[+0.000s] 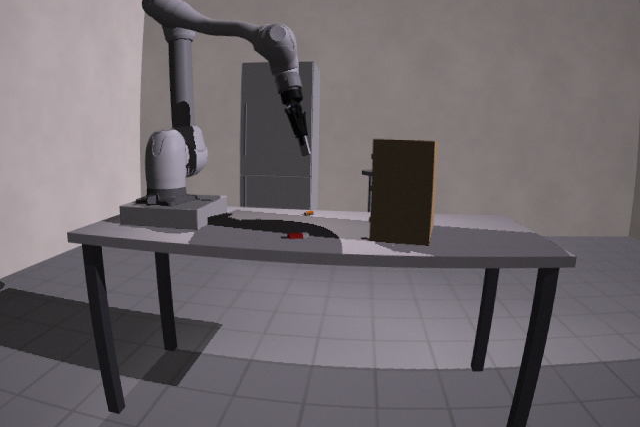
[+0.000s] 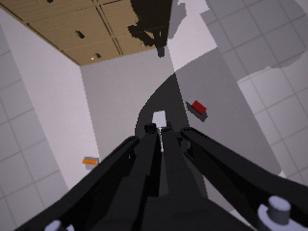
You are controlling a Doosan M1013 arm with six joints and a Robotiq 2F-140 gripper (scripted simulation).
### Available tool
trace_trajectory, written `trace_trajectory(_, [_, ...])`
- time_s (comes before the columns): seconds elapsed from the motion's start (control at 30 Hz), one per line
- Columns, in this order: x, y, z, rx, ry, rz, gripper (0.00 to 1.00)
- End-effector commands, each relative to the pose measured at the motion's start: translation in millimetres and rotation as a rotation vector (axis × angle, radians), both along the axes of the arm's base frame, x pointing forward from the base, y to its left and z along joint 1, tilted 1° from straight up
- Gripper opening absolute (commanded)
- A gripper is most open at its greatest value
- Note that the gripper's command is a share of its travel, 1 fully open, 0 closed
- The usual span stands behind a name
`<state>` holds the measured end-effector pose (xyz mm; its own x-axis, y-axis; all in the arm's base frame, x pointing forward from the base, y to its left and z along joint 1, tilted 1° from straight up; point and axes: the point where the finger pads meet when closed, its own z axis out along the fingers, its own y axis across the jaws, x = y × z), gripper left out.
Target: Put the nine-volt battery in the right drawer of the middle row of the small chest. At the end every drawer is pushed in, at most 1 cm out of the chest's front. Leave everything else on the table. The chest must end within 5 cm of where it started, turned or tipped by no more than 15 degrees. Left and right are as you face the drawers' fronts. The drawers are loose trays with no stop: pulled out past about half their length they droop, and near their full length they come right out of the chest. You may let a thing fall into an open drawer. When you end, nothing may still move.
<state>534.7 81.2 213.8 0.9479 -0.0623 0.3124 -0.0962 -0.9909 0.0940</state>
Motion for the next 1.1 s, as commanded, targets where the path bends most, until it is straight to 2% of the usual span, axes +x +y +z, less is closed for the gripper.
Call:
trace_trajectory(0.0, [2.1,-10.8,-0.5,0.062,0.174,0.029,0.0])
trace_trajectory(0.03, [2.0,-10.8,-0.4,0.1,0.303,0.045,0.0])
trace_trajectory(0.07, [1.9,-10.8,-0.3,0.106,0.318,0.048,0.0])
trace_trajectory(0.87, [1.8,-10.8,-0.3,0.106,0.319,0.048,0.0])
trace_trajectory(0.9, [1.8,-10.8,-0.3,0.106,0.319,0.048,1.0])
trace_trajectory(1.07, [1.8,-10.8,-0.3,0.106,0.319,0.048,1.0])
